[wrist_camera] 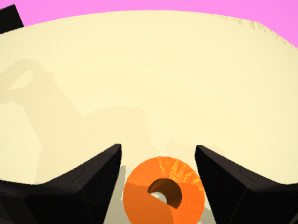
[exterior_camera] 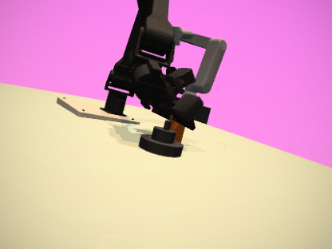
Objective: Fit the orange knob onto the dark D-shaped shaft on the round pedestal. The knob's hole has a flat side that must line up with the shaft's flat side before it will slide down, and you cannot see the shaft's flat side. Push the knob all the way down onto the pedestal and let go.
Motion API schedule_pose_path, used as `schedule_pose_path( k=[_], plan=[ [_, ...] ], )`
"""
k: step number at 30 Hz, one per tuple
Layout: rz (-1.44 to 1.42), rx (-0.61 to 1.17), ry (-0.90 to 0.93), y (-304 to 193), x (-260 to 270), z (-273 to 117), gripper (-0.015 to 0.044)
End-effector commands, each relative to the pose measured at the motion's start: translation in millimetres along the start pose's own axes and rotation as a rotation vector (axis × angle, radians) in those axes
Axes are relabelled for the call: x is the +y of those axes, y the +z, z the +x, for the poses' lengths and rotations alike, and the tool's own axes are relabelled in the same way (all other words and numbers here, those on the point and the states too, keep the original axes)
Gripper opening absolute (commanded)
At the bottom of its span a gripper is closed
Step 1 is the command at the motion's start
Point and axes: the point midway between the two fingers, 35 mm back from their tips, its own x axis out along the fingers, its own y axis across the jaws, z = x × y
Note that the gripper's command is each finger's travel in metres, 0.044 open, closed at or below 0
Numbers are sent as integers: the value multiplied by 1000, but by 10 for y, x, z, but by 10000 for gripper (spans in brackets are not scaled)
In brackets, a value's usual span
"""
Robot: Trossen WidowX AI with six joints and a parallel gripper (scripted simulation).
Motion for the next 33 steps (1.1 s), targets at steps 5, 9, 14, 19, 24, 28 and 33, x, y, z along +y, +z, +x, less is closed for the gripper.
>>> schedule_pose_path(
  k=[5,9,14,19,24,28,33],
  plan=[
    [-1,0,0,0,1,0,365],
    [-1,0,0,0,1,0,440],
    [-1,0,0,0,1,0,440],
    [3,1,1,115,-16,-82,440],
    [3,1,0,608,-13,-419,440],
    [0,0,0,662,-8,-456,440],
    [11,122,72,651,49,-405,440]
  ],
)
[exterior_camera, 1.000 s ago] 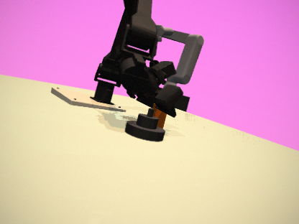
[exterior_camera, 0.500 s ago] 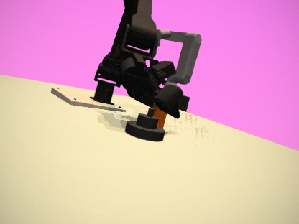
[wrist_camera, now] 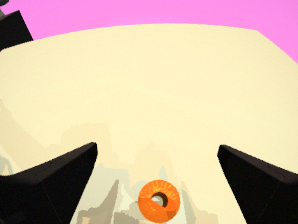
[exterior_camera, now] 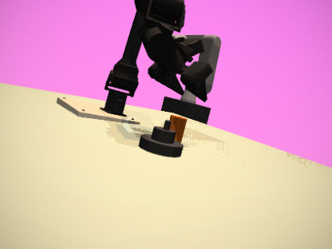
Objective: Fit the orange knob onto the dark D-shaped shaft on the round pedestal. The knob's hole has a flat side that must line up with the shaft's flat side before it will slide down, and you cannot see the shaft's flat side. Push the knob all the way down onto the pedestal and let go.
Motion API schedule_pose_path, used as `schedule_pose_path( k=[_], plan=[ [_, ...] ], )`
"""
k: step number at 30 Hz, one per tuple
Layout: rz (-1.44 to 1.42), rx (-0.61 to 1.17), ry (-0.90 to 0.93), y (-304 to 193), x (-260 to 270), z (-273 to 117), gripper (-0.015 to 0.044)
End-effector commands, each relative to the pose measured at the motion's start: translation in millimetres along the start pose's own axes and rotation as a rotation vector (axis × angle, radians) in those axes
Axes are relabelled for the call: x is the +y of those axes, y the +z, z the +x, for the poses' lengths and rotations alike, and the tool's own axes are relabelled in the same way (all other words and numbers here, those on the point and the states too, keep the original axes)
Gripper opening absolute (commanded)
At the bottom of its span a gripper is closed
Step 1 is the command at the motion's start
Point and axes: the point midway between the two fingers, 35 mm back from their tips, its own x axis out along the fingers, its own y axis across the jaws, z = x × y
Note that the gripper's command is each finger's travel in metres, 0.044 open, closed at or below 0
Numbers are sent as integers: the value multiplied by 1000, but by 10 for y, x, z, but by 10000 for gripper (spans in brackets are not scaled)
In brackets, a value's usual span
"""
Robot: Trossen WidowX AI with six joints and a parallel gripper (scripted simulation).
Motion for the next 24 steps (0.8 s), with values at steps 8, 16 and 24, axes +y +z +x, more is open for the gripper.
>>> schedule_pose_path(
  k=[8,16,24],
  plan=[
    [0,821,53,127,36,-110,440],
    [-10,929,-19,204,-13,-183,440],
    [-10,929,-19,204,-13,-183,440]
  ],
)
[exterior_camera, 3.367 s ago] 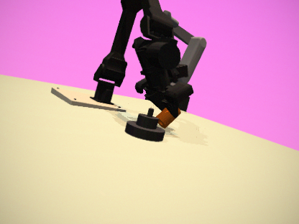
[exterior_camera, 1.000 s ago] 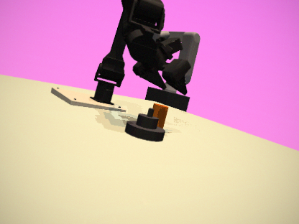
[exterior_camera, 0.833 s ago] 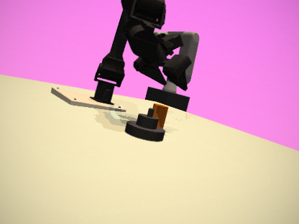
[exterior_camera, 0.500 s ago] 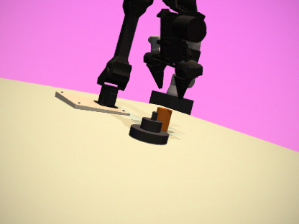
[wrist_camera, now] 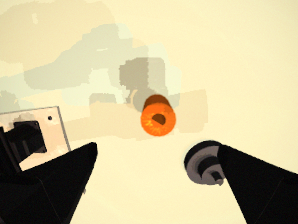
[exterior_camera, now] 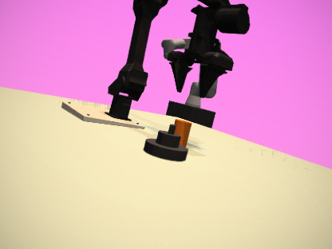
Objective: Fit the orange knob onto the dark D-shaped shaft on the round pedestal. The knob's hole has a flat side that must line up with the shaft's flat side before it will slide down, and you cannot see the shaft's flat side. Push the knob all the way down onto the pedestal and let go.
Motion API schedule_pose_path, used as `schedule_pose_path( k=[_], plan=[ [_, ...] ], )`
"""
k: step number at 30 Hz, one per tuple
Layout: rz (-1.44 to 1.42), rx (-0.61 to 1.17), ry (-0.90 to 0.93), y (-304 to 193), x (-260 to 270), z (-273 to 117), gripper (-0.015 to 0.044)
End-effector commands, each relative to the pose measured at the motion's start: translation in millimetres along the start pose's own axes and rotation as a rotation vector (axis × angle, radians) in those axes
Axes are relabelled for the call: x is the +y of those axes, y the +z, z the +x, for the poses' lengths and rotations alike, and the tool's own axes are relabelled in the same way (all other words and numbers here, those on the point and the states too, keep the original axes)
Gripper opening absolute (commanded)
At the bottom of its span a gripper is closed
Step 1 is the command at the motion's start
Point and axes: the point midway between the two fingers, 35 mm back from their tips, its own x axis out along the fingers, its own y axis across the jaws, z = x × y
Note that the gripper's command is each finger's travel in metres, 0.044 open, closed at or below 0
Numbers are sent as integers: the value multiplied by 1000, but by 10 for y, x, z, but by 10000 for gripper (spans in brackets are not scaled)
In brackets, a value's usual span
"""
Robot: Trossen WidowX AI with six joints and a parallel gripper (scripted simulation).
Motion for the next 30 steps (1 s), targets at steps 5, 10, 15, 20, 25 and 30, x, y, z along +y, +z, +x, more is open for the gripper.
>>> schedule_pose_path(
  k=[5,10,15,20,25,30],
  plan=[
    [330,9,-14,-1,-6,-14,440],
    [807,6,-16,1,-1,-8,440],
    [1265,2,-17,3,3,-1,440],
    [1326,2,-18,4,4,-1,440],
    [1326,2,-18,4,4,-1,440],
    [1326,2,-18,4,4,-1,440]
  ],
)
